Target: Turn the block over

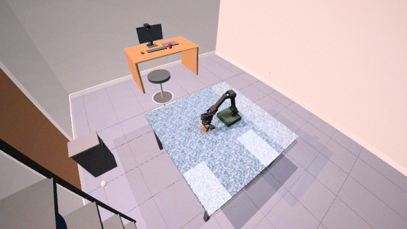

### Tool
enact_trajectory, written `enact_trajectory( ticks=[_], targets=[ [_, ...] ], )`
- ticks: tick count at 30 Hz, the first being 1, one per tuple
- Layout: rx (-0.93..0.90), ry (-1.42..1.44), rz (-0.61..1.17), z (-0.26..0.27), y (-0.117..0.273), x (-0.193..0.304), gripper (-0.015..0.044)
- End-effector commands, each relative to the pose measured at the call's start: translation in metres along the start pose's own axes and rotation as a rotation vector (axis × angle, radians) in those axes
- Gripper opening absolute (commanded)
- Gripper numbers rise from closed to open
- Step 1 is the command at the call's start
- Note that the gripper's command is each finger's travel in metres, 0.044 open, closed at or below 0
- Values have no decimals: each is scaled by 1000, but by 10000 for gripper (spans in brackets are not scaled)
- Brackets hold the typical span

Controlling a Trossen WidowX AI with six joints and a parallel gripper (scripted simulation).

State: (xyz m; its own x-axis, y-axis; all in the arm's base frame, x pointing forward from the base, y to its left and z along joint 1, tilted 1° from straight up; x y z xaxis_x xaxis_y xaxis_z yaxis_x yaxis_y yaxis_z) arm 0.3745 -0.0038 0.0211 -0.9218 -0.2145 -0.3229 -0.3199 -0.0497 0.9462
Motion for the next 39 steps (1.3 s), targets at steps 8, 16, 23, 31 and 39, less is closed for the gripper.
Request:
enact_trajectory(
  ticks=[8, 16, 23, 31, 39],
  targets=[
    [24, 0, -181, 1, 5, 4, 0],
    [35, 2, -249, 2, 7, 7, 0],
    [42, 0, -299, 1, -3, 5, 0],
    [59, -3, -412, -1, -21, 3, 0],
    [74, -5, -526, -1, -31, 6, 0]
  ],
)
Point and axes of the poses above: the point midway between the two fingers, 35 mm back from their tips, its own y axis back along the fingers, its own z axis across the jaws, x = y × z, the point moved 1 cm from there along y, back along the fingers, and after that the axes turned 8 degrees about y, right-handed, at the moved point
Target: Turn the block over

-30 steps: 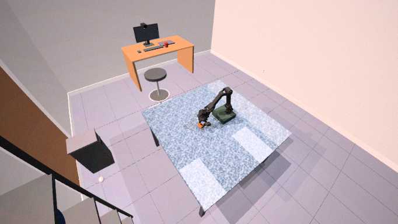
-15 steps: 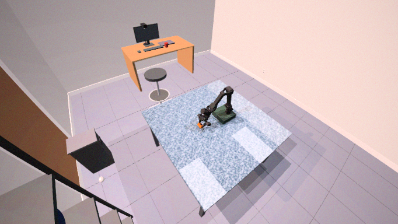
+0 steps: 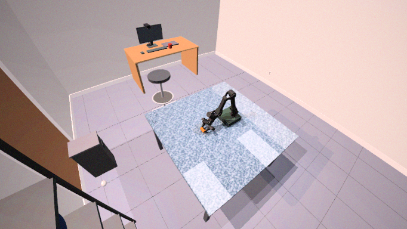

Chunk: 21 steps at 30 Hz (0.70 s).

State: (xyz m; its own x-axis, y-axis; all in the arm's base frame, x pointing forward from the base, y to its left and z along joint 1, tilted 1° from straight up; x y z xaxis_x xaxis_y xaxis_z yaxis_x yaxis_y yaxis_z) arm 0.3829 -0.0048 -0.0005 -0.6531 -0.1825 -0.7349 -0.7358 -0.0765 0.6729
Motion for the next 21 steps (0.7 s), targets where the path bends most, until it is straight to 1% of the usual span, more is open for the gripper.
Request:
enact_trajectory(
  ticks=[1, 10, 21],
  targets=[
    [4, -6, -41, 2, -4, 10, 0],
    [21, -6, -168, 3, -3, 17, 0],
    [39, -1, -312, 7, 11, 22, 0]
  ],
)
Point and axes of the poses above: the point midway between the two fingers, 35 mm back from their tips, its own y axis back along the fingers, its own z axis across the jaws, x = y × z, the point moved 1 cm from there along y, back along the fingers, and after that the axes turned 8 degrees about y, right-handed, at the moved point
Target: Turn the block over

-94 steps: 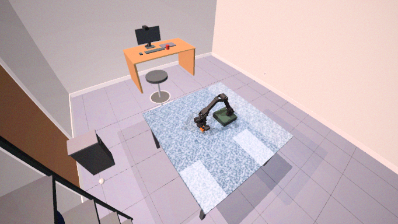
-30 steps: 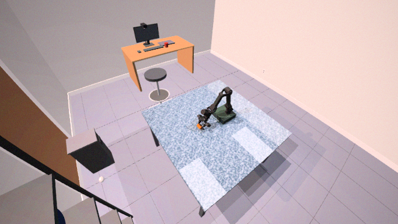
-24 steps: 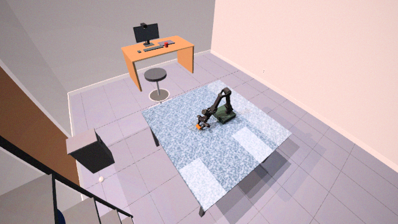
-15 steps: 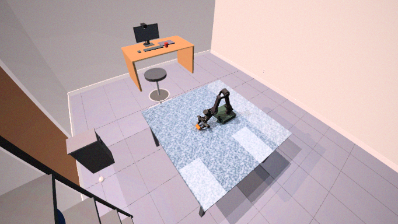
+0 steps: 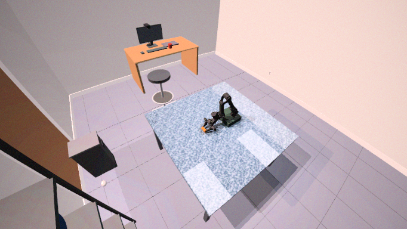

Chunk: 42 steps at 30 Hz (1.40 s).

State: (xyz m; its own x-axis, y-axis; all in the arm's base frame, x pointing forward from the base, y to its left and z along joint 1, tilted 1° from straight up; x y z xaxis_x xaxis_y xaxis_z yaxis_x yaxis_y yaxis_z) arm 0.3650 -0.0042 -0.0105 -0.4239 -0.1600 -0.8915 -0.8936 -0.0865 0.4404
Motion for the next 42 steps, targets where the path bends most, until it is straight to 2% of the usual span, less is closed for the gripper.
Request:
enact_trajectory(
  ticks=[1, 19, 36, 42],
  targets=[
    [0, -2, -35, 2, 6, 2, 0],
    [4, -2, -63, 1, 8, 0, 0],
    [4, -2, -63, 1, 8, 0, 440],
    [4, -2, -63, 1, 8, 0, 440]
  ],
)
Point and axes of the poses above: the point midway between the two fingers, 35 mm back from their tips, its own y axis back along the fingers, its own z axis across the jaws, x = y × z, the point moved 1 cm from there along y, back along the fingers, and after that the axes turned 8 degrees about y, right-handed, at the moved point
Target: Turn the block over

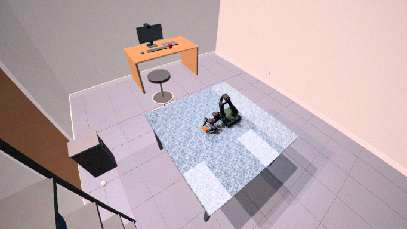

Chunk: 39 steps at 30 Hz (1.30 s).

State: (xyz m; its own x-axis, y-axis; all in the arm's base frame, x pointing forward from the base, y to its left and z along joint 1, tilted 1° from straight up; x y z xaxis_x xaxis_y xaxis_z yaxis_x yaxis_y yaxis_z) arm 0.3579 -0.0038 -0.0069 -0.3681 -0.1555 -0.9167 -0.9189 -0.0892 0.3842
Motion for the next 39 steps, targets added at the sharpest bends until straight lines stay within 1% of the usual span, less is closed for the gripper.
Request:
enact_trajectory(
  ticks=[1, 28, 34, 39],
  targets=[
    [-3, -3, -2, 0, 0, 0, 440],
    [-3, -3, 4, 0, -1, 0, 440],
    [-24, -4, 178, -5, -13, -12, 440],
    [-47, -4, 346, -8, -3, -31, 440]
  ],
)
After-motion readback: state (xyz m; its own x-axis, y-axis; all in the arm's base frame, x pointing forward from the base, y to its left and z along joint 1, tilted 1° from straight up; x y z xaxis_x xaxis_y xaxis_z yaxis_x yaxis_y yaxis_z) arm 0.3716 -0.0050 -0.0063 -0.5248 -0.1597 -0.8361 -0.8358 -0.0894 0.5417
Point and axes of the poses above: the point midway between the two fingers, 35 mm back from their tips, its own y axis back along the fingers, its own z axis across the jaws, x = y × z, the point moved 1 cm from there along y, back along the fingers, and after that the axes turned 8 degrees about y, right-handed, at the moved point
